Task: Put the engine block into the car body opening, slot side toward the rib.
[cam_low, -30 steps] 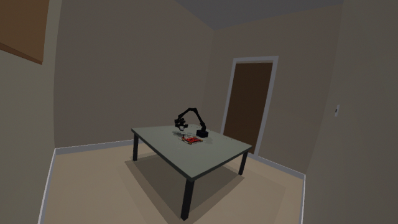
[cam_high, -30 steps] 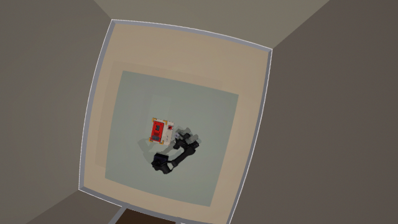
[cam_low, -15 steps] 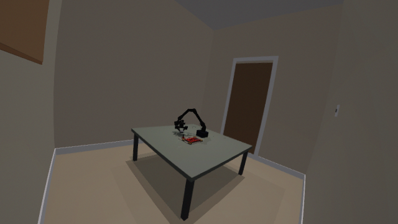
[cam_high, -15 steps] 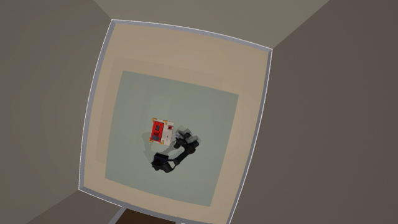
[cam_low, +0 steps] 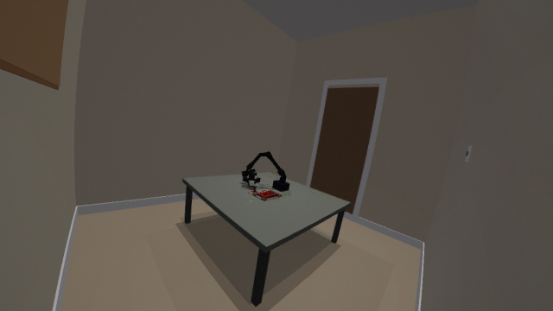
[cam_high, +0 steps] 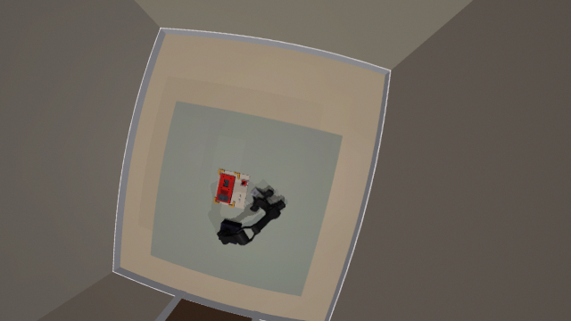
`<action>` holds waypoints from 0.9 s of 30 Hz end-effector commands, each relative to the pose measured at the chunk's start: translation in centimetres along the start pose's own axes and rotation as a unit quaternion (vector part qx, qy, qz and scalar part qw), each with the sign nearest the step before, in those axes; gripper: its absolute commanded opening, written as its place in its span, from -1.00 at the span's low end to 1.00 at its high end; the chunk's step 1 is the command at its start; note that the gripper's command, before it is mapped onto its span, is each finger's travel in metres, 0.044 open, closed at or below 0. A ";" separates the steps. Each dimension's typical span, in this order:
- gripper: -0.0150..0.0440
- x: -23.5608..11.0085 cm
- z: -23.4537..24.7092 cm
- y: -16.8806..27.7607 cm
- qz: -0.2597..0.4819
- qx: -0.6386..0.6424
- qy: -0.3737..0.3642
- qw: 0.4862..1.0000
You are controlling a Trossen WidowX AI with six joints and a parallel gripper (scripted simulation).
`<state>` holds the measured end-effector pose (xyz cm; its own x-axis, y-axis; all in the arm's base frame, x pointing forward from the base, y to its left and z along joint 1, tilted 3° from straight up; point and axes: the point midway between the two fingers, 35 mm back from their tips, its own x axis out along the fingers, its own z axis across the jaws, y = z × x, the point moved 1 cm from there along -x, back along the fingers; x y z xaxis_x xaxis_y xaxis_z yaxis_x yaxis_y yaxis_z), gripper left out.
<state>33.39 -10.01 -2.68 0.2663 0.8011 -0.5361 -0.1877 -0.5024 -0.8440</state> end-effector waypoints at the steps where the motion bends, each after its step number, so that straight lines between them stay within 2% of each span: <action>1: -0.49 0.5 0.0 0.8 -0.004 -0.001 0.001 1.000; 10: -0.49 1.4 0.0 2.1 -0.004 -0.001 0.001 1.000; 27: -0.49 1.2 0.0 1.7 -0.004 -0.001 0.001 1.000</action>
<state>33.41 -9.94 -4.43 0.2753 0.8062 -0.5237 -0.1868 -0.4895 -0.8517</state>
